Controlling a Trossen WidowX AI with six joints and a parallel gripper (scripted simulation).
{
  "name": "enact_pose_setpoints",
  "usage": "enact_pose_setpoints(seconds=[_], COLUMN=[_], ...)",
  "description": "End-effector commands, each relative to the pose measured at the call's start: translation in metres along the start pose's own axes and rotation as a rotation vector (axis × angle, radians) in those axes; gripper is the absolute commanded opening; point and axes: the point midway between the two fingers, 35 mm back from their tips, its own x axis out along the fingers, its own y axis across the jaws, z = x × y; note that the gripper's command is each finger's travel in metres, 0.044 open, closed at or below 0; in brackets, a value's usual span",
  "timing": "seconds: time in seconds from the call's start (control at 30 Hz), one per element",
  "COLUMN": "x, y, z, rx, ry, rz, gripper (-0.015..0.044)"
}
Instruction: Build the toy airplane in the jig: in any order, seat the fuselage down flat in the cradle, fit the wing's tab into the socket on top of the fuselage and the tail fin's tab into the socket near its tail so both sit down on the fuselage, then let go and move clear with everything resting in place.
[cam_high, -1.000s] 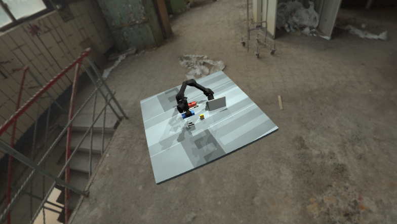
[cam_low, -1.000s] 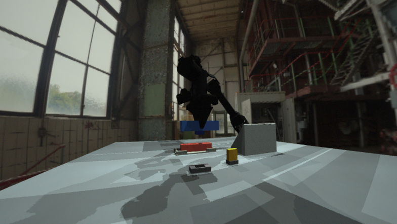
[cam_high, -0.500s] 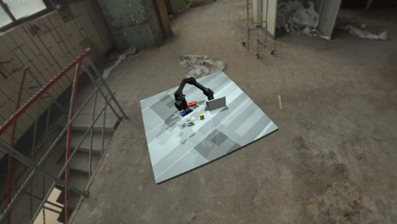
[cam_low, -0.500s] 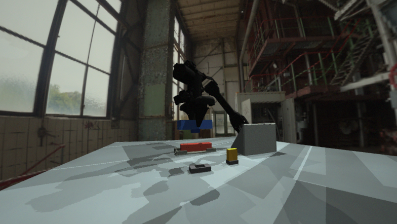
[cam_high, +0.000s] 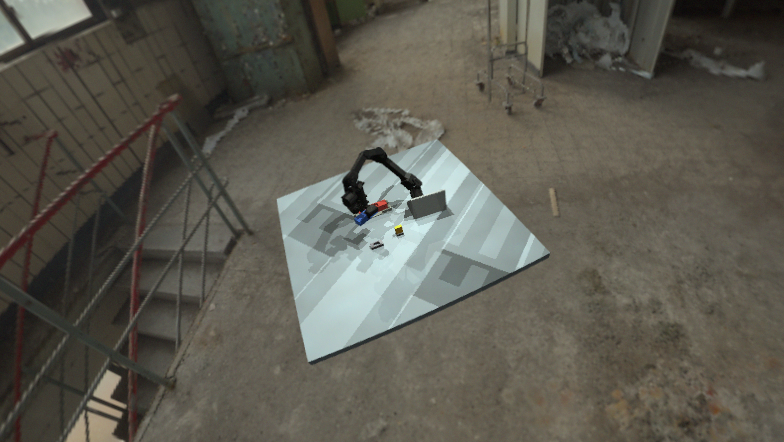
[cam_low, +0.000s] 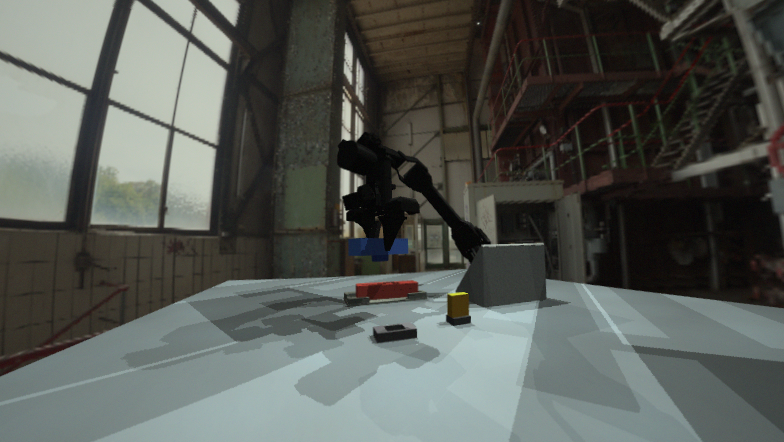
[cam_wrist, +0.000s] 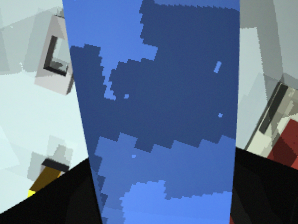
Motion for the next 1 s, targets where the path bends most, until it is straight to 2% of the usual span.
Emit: enact_pose_setpoints(seconds=[0.0,0.97], x=[-0.001,0.013], y=[-0.011,-0.081], z=[-0.006,-0.069], rx=[-0.060,-0.541], ry=[-0.009,-0.006], rz=[-0.004,-0.011], gripper=[0.0000,0.0000])
